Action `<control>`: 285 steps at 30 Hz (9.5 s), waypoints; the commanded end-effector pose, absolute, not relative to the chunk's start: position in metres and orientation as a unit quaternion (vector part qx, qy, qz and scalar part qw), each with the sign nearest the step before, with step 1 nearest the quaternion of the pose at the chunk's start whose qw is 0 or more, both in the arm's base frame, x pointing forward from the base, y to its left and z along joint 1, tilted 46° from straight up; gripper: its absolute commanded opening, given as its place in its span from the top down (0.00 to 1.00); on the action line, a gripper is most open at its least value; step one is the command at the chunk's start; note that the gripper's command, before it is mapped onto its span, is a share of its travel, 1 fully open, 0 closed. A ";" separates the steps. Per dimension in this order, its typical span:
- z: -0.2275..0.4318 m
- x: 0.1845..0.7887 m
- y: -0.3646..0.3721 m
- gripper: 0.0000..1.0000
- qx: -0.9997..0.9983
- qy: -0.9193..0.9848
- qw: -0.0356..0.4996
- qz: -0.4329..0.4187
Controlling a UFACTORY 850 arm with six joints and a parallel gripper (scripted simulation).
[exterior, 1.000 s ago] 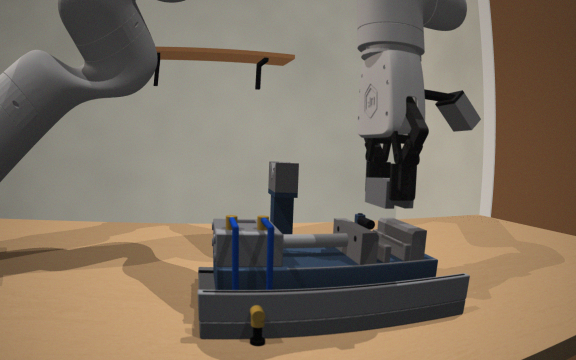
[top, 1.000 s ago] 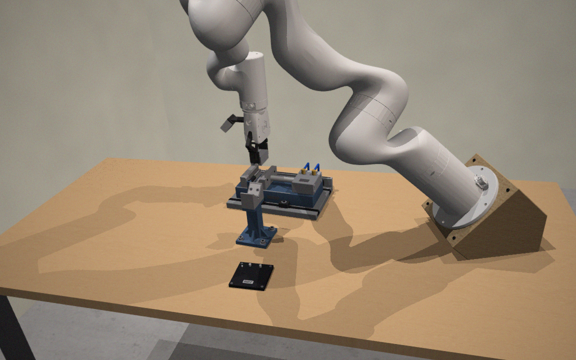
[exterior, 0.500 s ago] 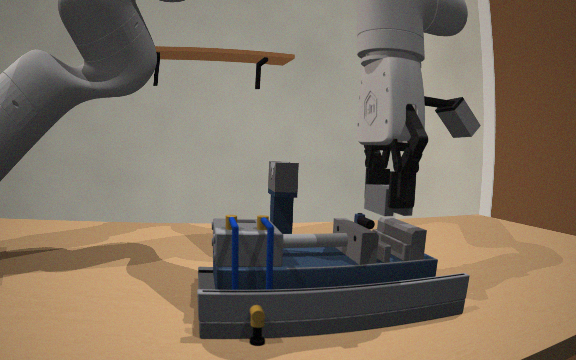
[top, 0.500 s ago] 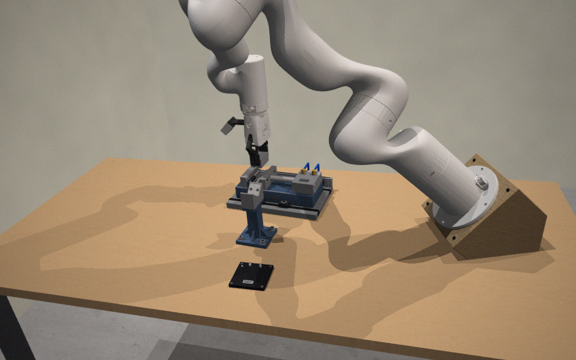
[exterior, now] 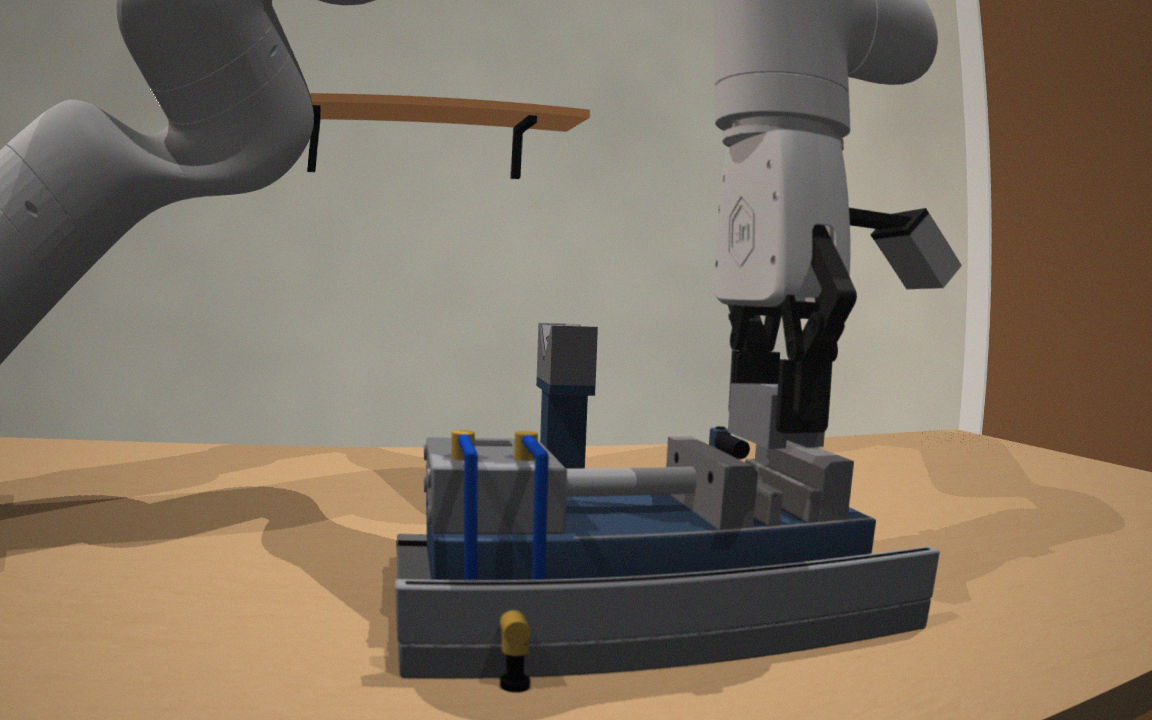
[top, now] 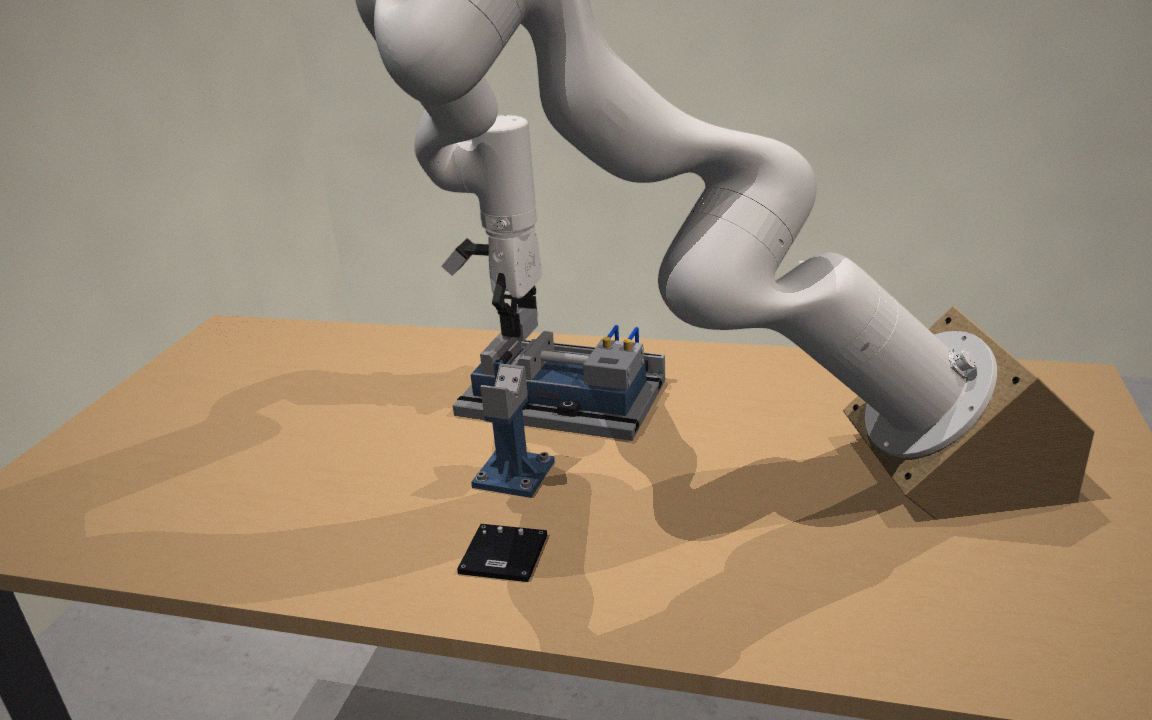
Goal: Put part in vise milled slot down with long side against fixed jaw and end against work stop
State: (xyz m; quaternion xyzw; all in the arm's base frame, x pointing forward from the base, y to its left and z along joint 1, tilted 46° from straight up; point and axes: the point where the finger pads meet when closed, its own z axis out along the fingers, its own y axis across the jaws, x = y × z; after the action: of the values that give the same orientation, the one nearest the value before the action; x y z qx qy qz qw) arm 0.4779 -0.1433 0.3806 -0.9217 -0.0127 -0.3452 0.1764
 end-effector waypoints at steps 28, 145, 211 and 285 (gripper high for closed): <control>0.379 0.480 -0.143 1.00 -0.922 -0.013 0.176 -0.346; 0.365 0.493 -0.136 1.00 -0.922 -0.013 0.176 -0.346; 0.366 0.495 -0.136 1.00 -0.922 -0.013 0.176 -0.346; 0.367 0.494 -0.136 0.19 -0.922 -0.013 0.176 -0.346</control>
State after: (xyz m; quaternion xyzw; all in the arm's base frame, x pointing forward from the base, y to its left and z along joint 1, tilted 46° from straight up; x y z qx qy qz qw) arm 0.4951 -0.1353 0.3648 -0.9217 -0.0127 -0.3452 0.1764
